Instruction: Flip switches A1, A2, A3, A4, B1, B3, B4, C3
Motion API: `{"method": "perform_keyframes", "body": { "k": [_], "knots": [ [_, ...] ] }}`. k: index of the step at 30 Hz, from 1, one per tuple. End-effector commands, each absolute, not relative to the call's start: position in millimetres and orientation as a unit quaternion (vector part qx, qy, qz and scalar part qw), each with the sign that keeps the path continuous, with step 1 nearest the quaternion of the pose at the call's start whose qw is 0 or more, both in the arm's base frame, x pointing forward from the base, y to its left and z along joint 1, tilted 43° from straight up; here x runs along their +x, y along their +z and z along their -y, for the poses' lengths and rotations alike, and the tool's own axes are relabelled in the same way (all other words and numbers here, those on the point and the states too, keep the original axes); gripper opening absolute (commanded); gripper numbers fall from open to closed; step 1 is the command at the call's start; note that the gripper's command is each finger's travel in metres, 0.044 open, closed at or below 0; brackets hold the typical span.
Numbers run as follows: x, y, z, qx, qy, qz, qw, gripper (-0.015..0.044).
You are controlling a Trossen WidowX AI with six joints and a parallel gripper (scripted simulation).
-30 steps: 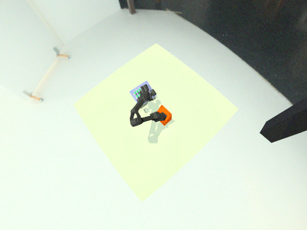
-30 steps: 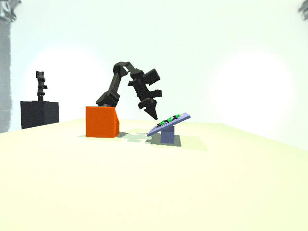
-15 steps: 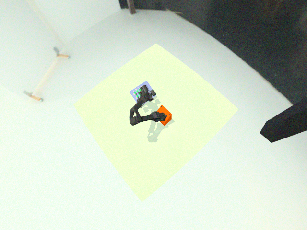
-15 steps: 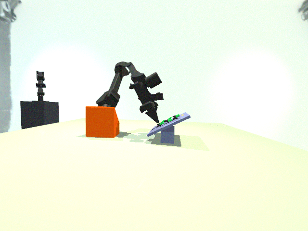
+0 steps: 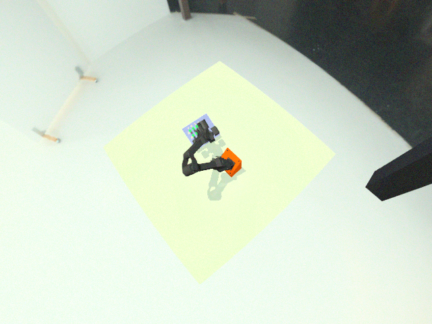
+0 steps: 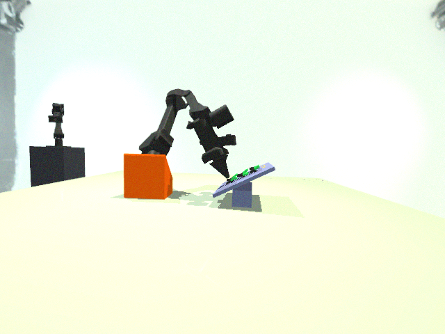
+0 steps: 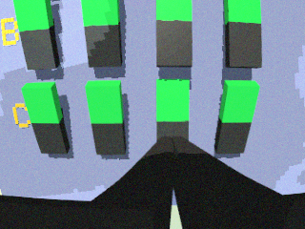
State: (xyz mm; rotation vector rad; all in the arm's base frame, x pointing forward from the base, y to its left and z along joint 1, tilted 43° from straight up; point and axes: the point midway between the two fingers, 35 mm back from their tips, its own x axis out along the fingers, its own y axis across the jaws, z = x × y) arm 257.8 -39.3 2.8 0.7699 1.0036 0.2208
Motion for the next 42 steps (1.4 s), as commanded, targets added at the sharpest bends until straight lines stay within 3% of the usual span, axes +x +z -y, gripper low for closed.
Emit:
{"method": "perform_keyframes", "body": {
  "k": [1, 42],
  "knots": [
    [257.7, 2.1, 39.5, 0.360, 0.101, -0.469, 0.800, 0.0000],
    [260.4, -1.5, 36.8, 0.360, 0.101, -0.469, 0.800, 0.0000]
  ]
}}
